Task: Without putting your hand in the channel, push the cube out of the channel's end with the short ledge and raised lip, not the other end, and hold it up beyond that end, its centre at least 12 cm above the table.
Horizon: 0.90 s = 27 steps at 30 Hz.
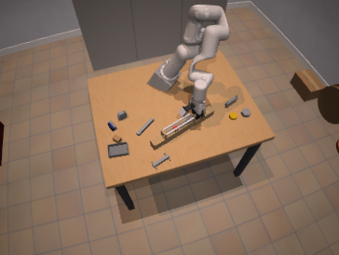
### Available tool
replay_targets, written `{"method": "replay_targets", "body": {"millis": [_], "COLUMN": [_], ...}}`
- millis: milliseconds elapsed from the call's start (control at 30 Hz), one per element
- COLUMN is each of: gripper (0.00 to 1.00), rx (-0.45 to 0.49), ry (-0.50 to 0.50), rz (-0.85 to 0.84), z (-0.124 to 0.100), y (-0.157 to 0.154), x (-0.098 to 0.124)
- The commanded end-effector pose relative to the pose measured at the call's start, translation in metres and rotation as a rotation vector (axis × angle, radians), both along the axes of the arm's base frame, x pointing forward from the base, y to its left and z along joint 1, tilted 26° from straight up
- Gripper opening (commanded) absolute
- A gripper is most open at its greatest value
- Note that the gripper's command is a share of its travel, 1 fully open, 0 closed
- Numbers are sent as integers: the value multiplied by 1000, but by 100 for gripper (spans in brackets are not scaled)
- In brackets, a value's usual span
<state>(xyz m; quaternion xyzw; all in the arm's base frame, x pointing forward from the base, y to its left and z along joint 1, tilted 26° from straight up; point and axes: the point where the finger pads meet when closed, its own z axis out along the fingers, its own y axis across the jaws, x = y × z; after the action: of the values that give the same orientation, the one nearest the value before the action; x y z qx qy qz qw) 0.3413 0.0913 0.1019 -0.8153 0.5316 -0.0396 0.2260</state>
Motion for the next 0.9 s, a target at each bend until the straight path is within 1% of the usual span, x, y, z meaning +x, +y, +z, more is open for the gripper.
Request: {"method": "replay_targets", "body": {"millis": [0,133,233,733,867], "gripper": [38,38,38,38,38], "rx": [-1,-1,-1,-2,-15], "ry": [0,0,0,0,0], "rz": [-1,-1,-1,0,14], "z": [19,45,54,55,52], "y": [-6,-16,-19,-20,-33], "x": [-5,-14,-17,-17,-11]}}
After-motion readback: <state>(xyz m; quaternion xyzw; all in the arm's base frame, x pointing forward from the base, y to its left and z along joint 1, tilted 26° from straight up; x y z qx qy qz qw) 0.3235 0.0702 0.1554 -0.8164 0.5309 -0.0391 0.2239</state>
